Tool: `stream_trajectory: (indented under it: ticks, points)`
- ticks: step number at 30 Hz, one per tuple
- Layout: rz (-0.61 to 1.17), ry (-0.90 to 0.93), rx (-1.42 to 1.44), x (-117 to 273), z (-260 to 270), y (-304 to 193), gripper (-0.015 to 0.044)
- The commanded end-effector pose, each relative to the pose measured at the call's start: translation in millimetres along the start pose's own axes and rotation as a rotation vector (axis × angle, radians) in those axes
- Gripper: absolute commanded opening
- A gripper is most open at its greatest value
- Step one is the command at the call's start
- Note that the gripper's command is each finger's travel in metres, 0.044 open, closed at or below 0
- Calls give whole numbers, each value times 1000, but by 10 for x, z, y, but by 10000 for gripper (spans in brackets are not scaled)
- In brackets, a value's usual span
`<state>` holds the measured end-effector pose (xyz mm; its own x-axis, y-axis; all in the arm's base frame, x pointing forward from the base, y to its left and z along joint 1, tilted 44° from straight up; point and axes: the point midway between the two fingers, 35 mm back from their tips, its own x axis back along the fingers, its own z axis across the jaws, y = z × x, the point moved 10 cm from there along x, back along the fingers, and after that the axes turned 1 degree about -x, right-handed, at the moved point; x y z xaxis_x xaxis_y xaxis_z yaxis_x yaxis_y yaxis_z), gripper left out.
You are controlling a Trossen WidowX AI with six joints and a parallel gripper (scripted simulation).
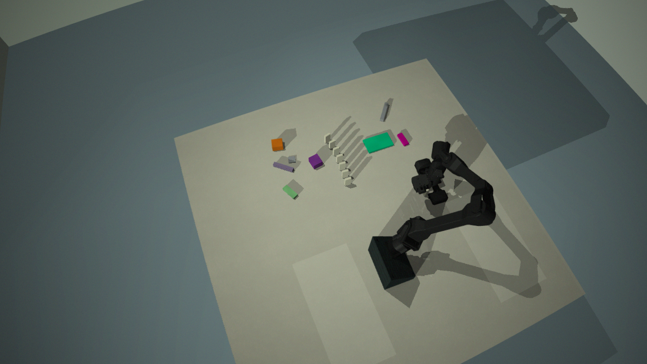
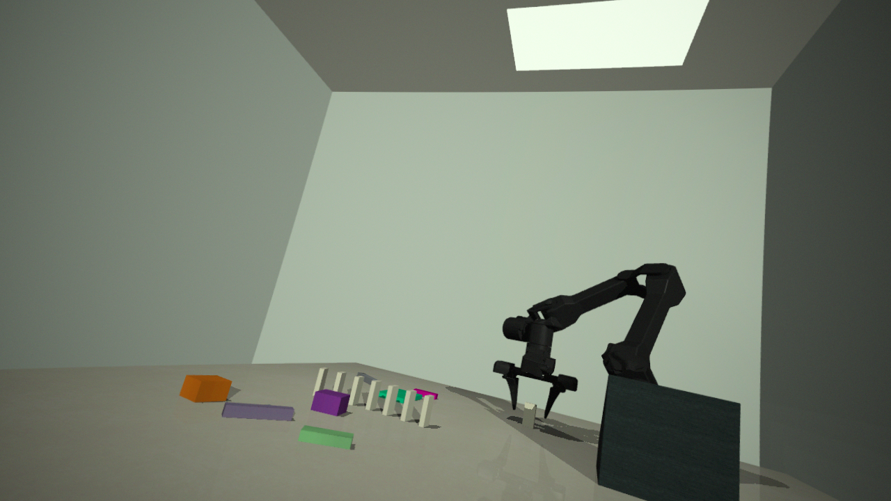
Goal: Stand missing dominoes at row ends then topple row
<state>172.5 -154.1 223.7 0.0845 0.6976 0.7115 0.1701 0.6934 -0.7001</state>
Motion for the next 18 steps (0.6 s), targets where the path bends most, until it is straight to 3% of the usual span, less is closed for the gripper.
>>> stream_trajectory:
  ticks: [1,6,18]
  points:
    - [-6,1,6,-20,7,16,230]
    - [-6,1,6,-20,7,16,107]
    - [-11,-42,-71,129,-49,30,107]
